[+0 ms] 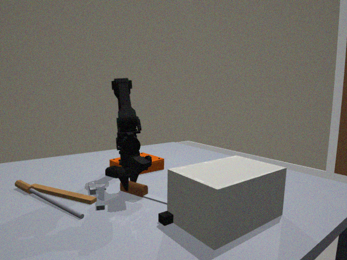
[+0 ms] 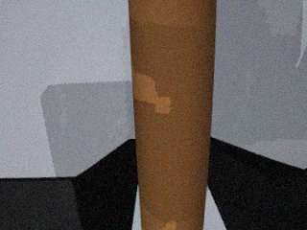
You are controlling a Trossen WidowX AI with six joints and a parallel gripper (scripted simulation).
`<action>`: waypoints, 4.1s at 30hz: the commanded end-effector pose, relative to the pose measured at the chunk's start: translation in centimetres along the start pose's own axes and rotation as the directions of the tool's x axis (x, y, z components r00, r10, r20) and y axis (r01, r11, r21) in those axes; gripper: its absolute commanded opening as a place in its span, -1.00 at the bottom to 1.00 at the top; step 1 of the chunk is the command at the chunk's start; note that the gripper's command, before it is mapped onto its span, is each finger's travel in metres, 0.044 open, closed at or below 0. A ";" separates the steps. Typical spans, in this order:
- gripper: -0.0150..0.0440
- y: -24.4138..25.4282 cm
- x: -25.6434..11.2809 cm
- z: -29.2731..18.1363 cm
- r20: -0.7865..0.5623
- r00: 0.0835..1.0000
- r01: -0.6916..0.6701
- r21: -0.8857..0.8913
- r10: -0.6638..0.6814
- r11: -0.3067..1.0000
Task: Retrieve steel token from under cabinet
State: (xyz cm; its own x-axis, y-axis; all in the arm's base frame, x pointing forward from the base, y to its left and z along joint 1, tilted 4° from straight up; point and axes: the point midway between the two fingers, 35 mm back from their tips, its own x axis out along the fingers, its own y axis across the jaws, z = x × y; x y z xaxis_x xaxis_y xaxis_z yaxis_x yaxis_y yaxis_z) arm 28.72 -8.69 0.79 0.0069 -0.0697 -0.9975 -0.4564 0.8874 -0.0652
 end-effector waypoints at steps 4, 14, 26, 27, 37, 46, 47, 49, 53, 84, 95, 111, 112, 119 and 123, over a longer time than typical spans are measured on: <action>-0.49 -0.1 0.0 1.3 -0.001 1.000 0.003 0.000 -0.003 1.000; -0.49 -0.1 -0.1 2.7 0.000 1.000 0.003 0.001 -0.003 1.000; -0.49 -0.1 -0.1 4.3 0.001 1.000 0.003 0.001 -0.003 1.000; -0.49 -0.1 -0.1 4.4 0.001 1.000 0.003 0.001 -0.003 1.000; -0.49 -0.1 -0.1 5.7 0.002 1.000 0.003 0.001 -0.003 1.000; -0.49 -0.2 -0.1 6.8 0.003 1.000 0.003 0.001 -0.003 1.000; -0.49 -0.2 -0.1 6.9 0.003 1.000 0.003 0.001 -0.003 1.000; -0.49 -0.2 -0.1 7.1 0.003 1.000 0.003 0.001 -0.003 1.000; -0.49 -0.2 -0.1 7.6 0.004 1.000 0.003 0.001 -0.003 1.000; -0.49 -0.2 -0.2 11.0 0.007 1.000 0.003 0.001 -0.003 1.000; -0.49 -0.3 -0.2 12.1 0.008 1.000 0.003 0.001 -0.003 1.000; -0.49 -0.2 -0.3 13.7 0.009 1.000 0.003 0.001 -0.003 1.000; -0.49 -0.2 -0.2 13.7 0.009 1.000 0.003 0.001 -0.003 1.000; -0.49 0.7 -0.1 13.8 0.009 1.000 0.002 0.001 -0.002 1.000; -0.49 1.1 -0.2 13.8 0.009 1.000 0.002 0.001 -0.002 1.000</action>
State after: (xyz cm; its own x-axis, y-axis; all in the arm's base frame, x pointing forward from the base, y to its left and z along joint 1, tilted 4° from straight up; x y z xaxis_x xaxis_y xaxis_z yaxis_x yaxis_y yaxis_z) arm 40.78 -2.14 0.71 0.0190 -0.0723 -0.9972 -0.4498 0.8901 -0.0731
